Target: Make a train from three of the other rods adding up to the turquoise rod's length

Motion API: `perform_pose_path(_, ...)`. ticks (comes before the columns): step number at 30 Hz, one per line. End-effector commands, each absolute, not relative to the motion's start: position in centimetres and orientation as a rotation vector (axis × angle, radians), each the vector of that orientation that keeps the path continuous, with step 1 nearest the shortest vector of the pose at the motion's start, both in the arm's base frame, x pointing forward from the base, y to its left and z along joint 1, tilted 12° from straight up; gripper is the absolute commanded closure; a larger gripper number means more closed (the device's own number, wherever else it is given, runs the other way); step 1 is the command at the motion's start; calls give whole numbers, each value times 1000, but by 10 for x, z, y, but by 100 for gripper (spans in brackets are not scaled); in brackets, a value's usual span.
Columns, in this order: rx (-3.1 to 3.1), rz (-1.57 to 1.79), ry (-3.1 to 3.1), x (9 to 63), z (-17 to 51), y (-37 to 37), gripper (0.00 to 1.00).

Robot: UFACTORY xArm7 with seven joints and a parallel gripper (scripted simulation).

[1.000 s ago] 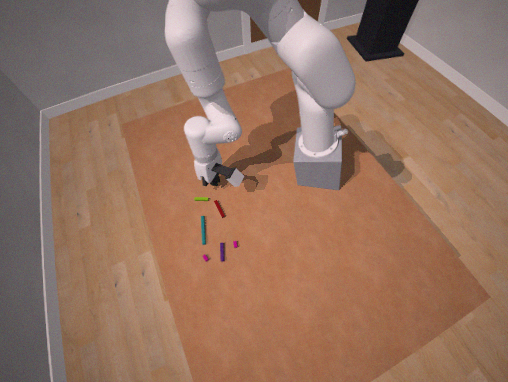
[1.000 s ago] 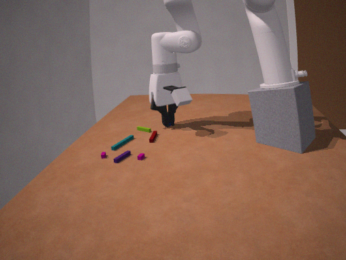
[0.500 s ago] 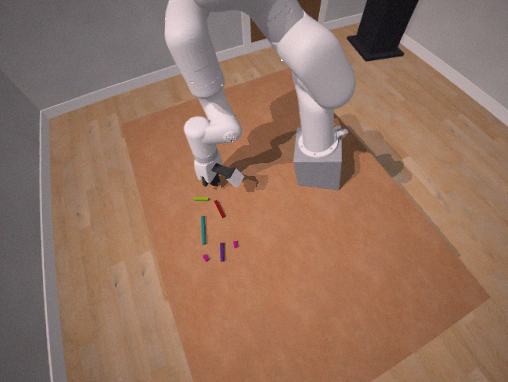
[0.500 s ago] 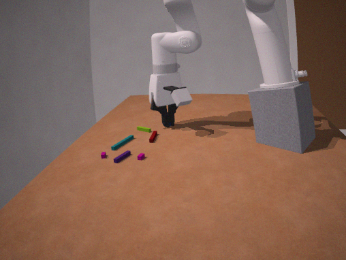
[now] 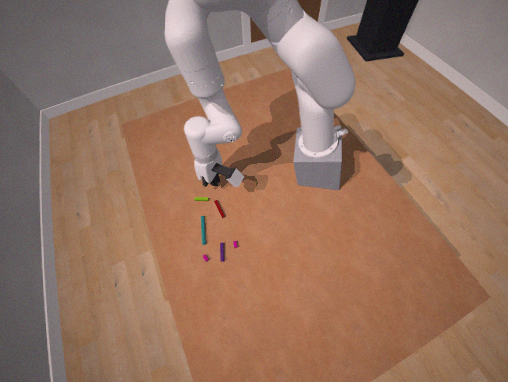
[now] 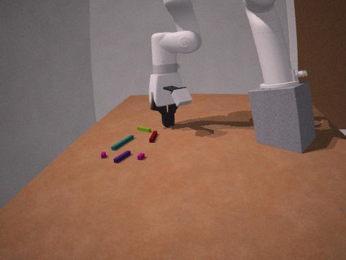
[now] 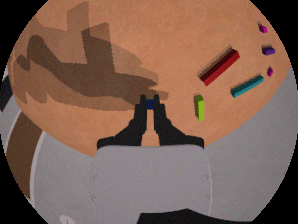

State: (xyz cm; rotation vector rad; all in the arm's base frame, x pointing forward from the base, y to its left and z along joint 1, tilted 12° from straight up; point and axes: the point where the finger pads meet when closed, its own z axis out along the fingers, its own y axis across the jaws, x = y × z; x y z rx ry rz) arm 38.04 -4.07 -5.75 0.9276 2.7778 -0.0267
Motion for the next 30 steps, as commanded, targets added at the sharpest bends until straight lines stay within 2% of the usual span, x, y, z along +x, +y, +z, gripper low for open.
perform_pose_path(1, 927, -25, 2776, 381, -57, -41, 96)
perform_pose_path(5, 927, -25, 2776, 381, -57, -41, 96)
perform_pose_path(6, 927, -25, 2776, 381, -57, -41, 92)
perform_pose_path(8, 927, -25, 2776, 381, -57, -41, 92)
perform_pose_path(9, 927, -25, 2776, 381, -57, -41, 88)
perform_pose_path(14, 927, -25, 2776, 381, -57, -41, 84)
perform_pose_path(15, 927, -25, 2776, 381, -57, -41, 80)
perform_pose_path(19, 927, -25, 2776, 381, -57, -41, 80)
perform_pose_path(20, 927, -25, 2776, 381, -57, -41, 76)
perform_pose_path(30, 927, -25, 2776, 381, -57, -41, 76)
